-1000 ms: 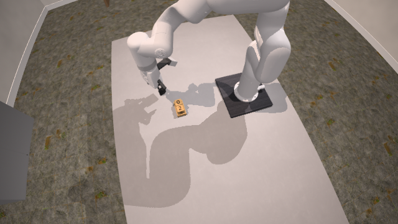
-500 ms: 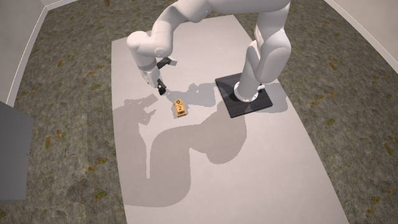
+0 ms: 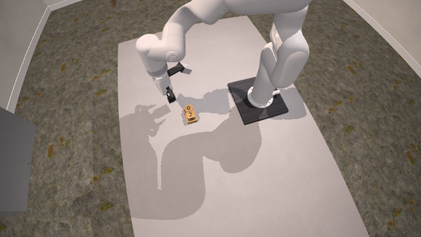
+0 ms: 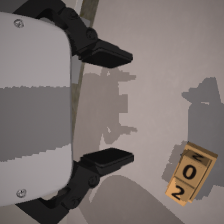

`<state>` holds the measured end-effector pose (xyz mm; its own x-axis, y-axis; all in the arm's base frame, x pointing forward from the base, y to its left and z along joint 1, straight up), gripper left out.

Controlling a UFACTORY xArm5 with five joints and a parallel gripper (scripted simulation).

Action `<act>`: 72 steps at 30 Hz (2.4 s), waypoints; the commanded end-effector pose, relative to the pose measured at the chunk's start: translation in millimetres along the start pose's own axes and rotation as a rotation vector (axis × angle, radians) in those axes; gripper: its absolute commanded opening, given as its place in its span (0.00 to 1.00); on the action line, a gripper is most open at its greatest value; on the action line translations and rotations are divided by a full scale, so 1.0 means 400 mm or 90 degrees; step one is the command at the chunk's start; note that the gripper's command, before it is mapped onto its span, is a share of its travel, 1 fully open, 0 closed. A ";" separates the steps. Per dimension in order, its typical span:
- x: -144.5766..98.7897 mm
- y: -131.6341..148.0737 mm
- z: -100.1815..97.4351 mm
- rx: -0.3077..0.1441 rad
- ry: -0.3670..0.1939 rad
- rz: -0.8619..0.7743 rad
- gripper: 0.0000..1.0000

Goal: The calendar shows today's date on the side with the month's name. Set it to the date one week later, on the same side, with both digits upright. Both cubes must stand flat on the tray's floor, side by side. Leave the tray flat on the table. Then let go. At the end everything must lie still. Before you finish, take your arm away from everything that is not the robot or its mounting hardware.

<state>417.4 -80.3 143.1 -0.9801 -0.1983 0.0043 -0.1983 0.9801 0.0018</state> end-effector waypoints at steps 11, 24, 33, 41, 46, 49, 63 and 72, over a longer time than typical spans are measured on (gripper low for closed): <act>0.021 0.061 -0.010 0.001 -0.004 0.266 1.00; 0.045 0.113 -0.013 0.000 -0.004 0.494 1.00; 0.061 0.144 -0.014 0.000 -0.004 0.636 1.00; 0.078 0.173 -0.014 -0.001 -0.004 0.773 1.00; 0.088 0.190 -0.014 -0.001 -0.004 0.859 1.00; 0.097 0.203 -0.013 -0.001 -0.004 0.923 1.00; 0.127 0.247 -0.011 -0.002 -0.004 1.149 1.00; 0.134 0.256 -0.010 -0.002 -0.004 1.201 1.00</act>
<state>344.2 8.7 146.3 0.0927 0.9957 -0.0004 0.9957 -0.0927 -0.0036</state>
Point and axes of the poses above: the point where the finger pads meet when closed, its own z axis out along the fingers, its own y axis across the jaws, x = y × z, the point moved 4 cm from there along -z, back along the fingers, and after that the axes turned 8 degrees about z, right-handed, at the moved point
